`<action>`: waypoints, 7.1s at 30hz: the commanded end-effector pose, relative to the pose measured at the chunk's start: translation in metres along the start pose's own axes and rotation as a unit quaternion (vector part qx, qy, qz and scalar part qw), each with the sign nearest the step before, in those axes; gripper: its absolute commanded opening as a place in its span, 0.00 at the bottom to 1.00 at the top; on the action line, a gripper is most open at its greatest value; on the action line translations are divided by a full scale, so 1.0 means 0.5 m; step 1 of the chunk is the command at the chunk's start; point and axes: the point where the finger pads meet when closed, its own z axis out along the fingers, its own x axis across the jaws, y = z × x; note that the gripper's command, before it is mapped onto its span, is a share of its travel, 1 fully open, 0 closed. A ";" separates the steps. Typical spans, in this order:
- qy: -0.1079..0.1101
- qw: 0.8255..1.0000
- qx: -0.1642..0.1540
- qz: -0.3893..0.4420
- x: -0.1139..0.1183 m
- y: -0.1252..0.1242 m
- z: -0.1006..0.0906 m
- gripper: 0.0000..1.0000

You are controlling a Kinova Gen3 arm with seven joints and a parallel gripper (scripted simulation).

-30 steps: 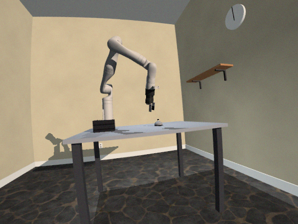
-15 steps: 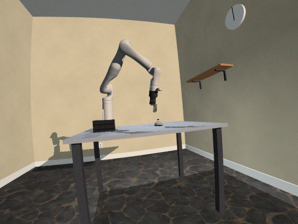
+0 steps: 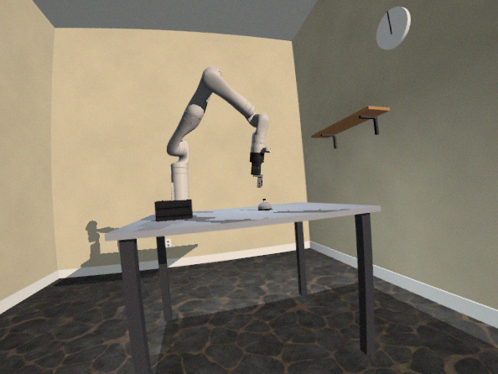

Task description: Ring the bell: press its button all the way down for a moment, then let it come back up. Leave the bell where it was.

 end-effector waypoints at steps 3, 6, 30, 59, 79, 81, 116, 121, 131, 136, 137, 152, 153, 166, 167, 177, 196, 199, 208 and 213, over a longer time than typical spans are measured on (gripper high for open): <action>0.007 1.000 0.003 -0.018 -0.024 -0.003 0.002 1.00; 0.007 1.000 0.003 -0.018 -0.024 -0.003 0.002 1.00; 0.033 0.997 0.018 -0.073 -0.089 -0.013 0.011 1.00; 0.054 0.990 0.033 -0.122 -0.149 -0.019 0.018 1.00; 0.064 0.986 0.042 -0.150 -0.184 -0.020 0.022 1.00; 0.064 0.986 0.042 -0.150 -0.184 -0.020 0.022 1.00; 0.081 0.975 0.058 -0.200 -0.250 -0.018 0.028 1.00; 0.081 0.975 0.058 -0.200 -0.250 -0.018 0.028 1.00; 0.084 0.972 0.062 -0.212 -0.267 -0.017 0.029 1.00; 0.084 0.972 0.062 -0.212 -0.267 -0.017 0.029 1.00; 0.085 0.970 0.063 -0.217 -0.273 -0.017 0.030 1.00; 0.088 0.968 0.066 -0.224 -0.284 -0.016 0.031 1.00; 0.088 0.968 0.067 -0.226 -0.285 -0.015 0.031 1.00; 0.088 0.968 0.067 -0.226 -0.286 -0.015 0.031 0.17; 0.088 0.968 0.067 -0.226 -0.286 -0.015 0.031 0.17; 0.088 0.968 0.067 -0.226 -0.286 -0.015 0.031 0.17; 0.088 0.968 0.067 -0.226 -0.286 -0.015 0.031 0.17; 0.088 0.968 0.067 -0.226 -0.286 -0.015 0.031 0.17; 0.088 0.968 0.067 -0.226 -0.286 -0.015 0.031 0.17; 0.088 0.968 0.067 -0.226 -0.286 -0.015 0.031 0.17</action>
